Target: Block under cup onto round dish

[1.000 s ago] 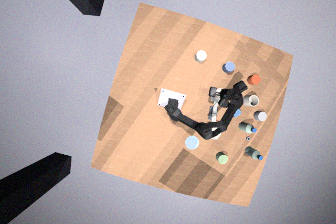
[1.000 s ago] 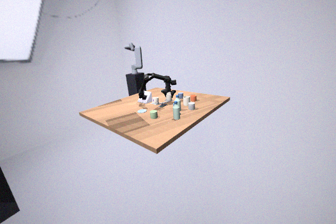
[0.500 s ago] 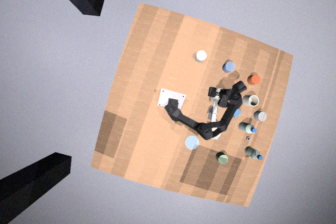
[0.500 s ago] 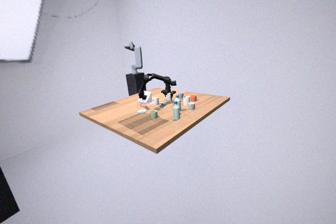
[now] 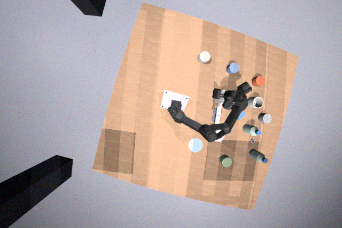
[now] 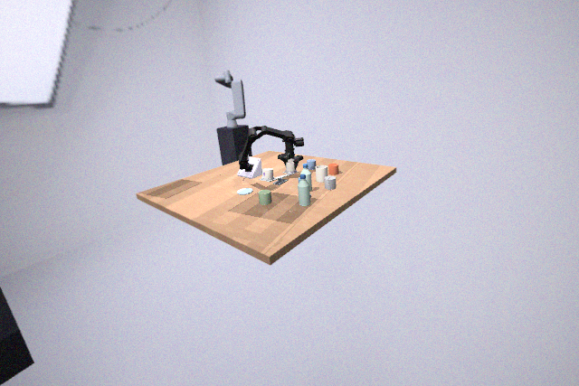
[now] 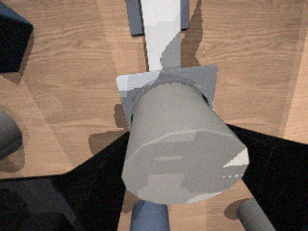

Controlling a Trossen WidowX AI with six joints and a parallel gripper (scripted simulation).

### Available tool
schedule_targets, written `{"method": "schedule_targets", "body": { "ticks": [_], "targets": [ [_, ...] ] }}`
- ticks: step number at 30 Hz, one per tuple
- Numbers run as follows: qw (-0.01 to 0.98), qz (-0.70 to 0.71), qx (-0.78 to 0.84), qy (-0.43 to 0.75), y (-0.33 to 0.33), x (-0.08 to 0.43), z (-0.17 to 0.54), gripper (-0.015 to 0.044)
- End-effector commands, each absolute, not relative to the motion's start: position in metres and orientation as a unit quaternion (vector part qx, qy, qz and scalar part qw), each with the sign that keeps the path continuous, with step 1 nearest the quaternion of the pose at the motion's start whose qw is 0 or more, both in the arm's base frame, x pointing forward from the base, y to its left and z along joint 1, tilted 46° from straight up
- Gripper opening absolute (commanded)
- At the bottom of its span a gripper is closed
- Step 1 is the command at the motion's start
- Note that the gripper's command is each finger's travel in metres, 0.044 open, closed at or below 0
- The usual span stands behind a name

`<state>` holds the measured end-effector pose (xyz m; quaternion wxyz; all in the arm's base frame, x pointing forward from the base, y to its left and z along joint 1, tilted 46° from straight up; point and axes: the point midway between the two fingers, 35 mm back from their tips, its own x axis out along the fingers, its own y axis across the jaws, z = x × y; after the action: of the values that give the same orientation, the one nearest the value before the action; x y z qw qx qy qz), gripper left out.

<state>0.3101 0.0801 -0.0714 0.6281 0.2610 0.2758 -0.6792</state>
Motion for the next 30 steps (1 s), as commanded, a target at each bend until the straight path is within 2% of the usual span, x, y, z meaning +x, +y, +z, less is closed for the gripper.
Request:
{"method": "schedule_targets", "body": {
  "ticks": [1,30],
  "targets": [
    [0.629,-0.677,0.264,0.276,0.086,0.313,-0.068,0.0000],
    [0.634,-0.672,0.261,0.282,0.114,0.319,-0.043,0.0000]
  ]
}}
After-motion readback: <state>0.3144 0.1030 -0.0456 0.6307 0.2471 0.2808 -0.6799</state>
